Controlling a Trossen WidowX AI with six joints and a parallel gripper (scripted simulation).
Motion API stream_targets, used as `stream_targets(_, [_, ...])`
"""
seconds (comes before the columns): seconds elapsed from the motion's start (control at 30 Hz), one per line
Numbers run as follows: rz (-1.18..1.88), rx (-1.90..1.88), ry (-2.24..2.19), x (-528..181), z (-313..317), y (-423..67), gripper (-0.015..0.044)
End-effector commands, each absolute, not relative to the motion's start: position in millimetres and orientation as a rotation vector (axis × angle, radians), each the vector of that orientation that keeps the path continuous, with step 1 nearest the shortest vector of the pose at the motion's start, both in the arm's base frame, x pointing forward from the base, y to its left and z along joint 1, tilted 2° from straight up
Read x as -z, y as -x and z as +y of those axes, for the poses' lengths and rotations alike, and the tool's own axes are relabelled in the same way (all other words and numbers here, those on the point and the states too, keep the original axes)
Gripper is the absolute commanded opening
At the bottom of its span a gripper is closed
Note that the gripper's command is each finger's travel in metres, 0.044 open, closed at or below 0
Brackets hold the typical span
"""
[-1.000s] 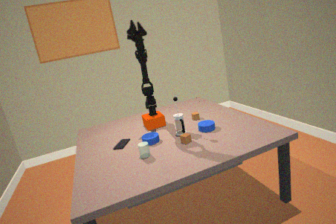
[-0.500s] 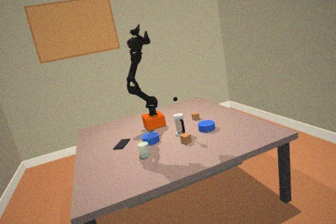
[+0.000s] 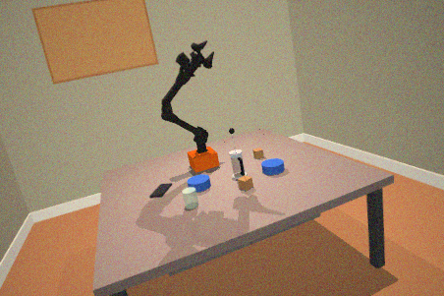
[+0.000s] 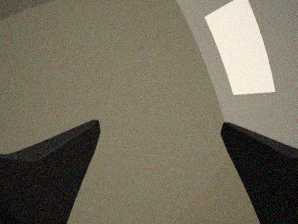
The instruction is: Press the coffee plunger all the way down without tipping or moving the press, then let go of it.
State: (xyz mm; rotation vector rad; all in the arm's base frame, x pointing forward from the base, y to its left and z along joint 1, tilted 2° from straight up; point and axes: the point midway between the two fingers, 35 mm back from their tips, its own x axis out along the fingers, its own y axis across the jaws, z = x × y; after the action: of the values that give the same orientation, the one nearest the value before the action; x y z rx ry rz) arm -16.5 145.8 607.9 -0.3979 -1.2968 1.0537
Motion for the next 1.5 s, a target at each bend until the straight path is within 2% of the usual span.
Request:
stream_targets(0.0, [-1.100, -1.077, 0.490, -573.8, 181.7, -9.3, 0.0440])
stream_targets(0.2, [-0.736, -1.030, 0.559, -516.5, 213.0, -73.4, 0.0440])
stream_targets(0.37, [-0.424, -0.925, 0.548, -464.7, 213.9, -135.6, 0.0440])
stream_targets(0.57, [-0.059, -0.735, 0.438, -399.2, 183.8, -206.0, 0.0440])
stream_targets(0.77, [0.263, -0.475, 0.245, -332.4, 124.5, -258.2, 0.0440])
stream_targets(0.97, [0.459, -0.249, 0.059, -284.8, 66.9, -275.6, 0.0440])
stream_targets(1.3, [0.464, -0.234, 0.051, -227.6, 66.1, -278.1, 0.0440])
stream_targets(1.47, [0.464, -0.231, 0.050, -223.9, 65.2, -277.5, 0.0440])
